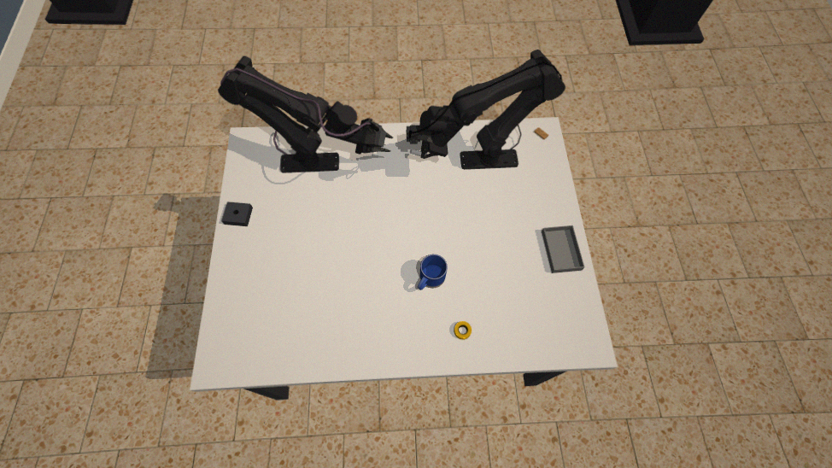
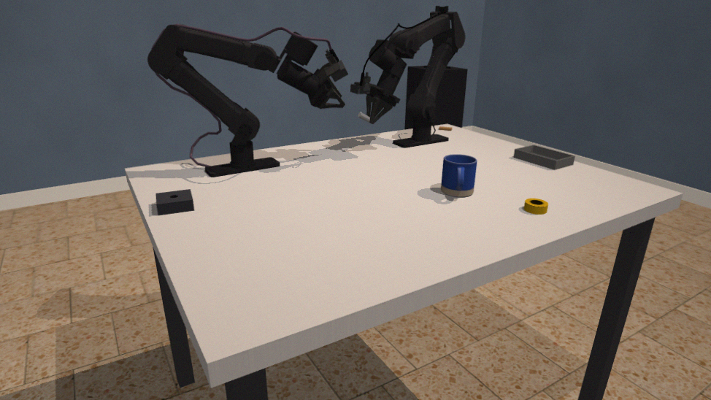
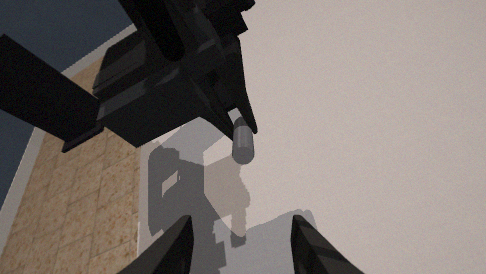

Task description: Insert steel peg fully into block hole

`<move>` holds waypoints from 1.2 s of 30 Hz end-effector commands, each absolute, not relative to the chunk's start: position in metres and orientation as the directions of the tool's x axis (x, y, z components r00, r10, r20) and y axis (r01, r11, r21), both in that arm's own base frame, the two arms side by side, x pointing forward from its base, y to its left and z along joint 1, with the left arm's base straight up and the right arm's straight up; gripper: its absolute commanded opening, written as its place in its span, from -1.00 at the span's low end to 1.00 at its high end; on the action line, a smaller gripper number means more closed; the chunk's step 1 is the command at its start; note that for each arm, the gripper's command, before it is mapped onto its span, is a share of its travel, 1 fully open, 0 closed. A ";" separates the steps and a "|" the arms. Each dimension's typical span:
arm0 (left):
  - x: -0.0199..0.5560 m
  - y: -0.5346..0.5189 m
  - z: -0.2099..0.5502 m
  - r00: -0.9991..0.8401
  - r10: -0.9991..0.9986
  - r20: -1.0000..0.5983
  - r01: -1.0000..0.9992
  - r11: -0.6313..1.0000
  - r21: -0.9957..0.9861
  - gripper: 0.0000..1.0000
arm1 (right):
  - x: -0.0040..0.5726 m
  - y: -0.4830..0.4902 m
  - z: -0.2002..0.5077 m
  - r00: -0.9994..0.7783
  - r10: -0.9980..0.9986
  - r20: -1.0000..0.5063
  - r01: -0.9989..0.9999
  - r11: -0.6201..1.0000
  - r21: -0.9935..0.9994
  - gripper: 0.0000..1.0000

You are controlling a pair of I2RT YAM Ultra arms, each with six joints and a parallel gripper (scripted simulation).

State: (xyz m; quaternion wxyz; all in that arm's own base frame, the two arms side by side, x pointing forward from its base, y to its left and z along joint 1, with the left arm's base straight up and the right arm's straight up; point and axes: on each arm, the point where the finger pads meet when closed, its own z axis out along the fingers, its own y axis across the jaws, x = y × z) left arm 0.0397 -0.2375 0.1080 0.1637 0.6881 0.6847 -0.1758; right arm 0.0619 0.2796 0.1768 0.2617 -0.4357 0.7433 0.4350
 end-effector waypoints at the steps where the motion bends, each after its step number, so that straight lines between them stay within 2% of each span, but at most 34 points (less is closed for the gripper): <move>1: 0.044 -0.250 0.120 0.012 0.852 -0.523 1.000 -0.009 0.008 -1.00 | 0.060 0.274 0.181 -0.504 -0.413 -0.759 -0.864 0.253 0.436 -0.15; 36: 0.044 -0.247 0.117 0.007 0.861 -0.509 1.000 -0.007 0.002 -1.00 | 0.063 0.296 0.170 -0.499 -0.419 -0.758 -0.866 0.253 0.431 -0.15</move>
